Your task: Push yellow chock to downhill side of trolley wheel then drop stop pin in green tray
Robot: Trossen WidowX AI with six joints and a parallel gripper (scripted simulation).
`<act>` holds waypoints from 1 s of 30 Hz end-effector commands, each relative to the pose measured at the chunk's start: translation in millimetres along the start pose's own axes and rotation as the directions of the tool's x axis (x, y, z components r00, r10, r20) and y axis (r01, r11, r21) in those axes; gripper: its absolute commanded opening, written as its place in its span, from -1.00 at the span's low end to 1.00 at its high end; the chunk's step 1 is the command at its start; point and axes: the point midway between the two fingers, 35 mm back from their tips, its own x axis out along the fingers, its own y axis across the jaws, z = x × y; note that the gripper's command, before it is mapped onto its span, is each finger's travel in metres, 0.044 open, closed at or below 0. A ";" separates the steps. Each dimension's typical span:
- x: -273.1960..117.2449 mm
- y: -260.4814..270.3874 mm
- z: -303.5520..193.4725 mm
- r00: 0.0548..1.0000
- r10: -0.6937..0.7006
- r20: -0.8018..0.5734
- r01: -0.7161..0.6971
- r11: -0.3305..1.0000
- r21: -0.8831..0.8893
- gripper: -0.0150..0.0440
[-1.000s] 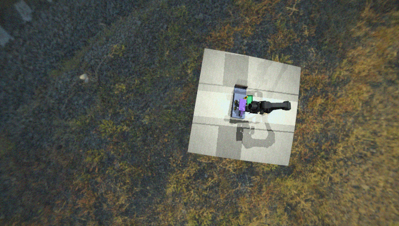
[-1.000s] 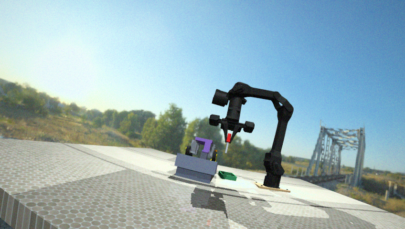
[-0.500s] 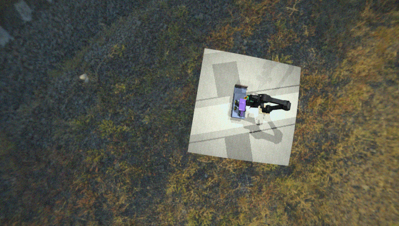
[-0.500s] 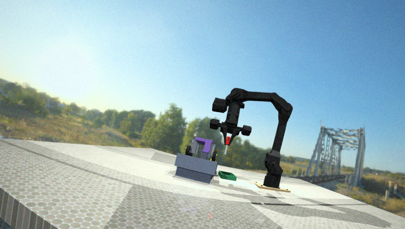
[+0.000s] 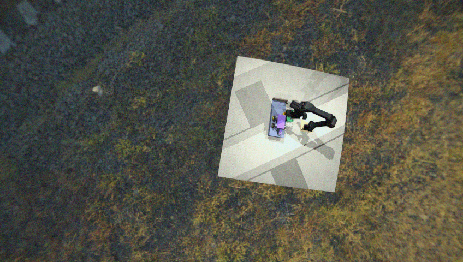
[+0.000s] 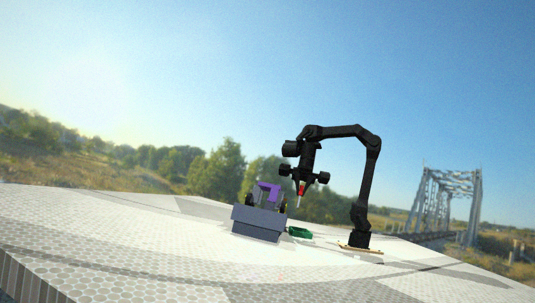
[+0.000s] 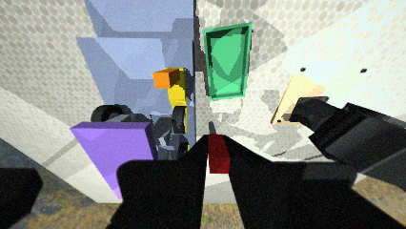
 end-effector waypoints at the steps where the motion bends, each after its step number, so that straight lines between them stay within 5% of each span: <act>1: -2.5 -0.7 15.6 1.000 0.000 0.006 0.000 1.000 -0.004 -0.49; 14: -6.6 -3.0 46.3 1.000 0.000 0.010 0.000 1.000 0.001 -0.49; 30: -5.5 -4.0 42.8 0.994 0.012 0.105 -0.057 0.898 0.437 -0.49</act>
